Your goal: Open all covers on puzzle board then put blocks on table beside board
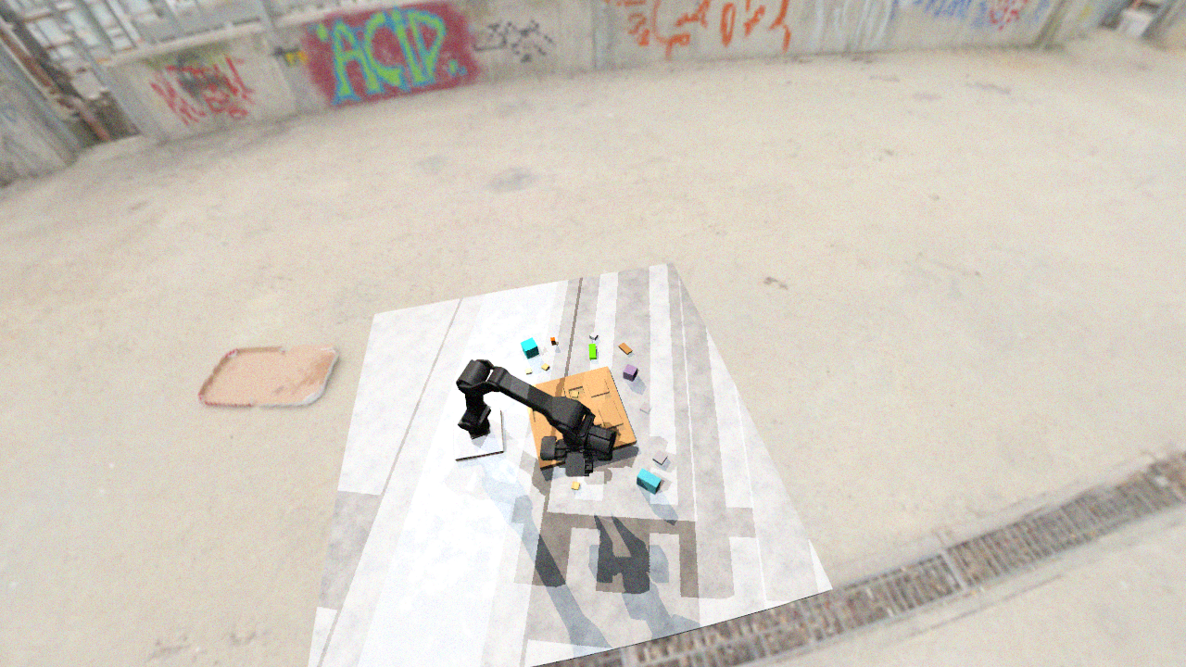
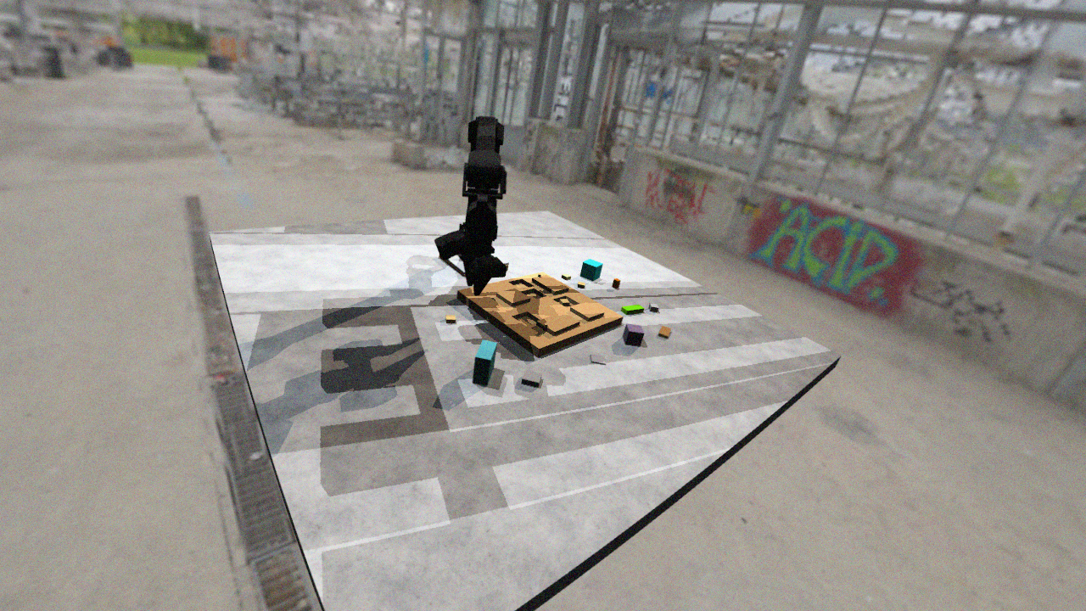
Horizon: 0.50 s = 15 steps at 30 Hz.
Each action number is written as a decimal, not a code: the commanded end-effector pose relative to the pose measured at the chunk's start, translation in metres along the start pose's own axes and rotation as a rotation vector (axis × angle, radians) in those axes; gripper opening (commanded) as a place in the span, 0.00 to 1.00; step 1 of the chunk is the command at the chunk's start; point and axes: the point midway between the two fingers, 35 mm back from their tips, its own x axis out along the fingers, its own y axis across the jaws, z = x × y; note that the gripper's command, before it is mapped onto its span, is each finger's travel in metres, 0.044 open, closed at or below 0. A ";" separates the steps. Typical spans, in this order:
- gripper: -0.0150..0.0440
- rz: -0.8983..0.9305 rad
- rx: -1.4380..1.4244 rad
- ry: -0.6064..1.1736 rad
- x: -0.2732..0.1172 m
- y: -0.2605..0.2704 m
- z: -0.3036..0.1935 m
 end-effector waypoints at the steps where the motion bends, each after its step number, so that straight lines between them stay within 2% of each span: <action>1: 0.47 0.001 -0.127 0.001 0.000 0.003 -0.016; 6: 0.25 0.002 -0.446 0.004 0.000 0.010 -0.044; 15: 0.25 0.006 -1.029 0.009 0.000 0.015 -0.098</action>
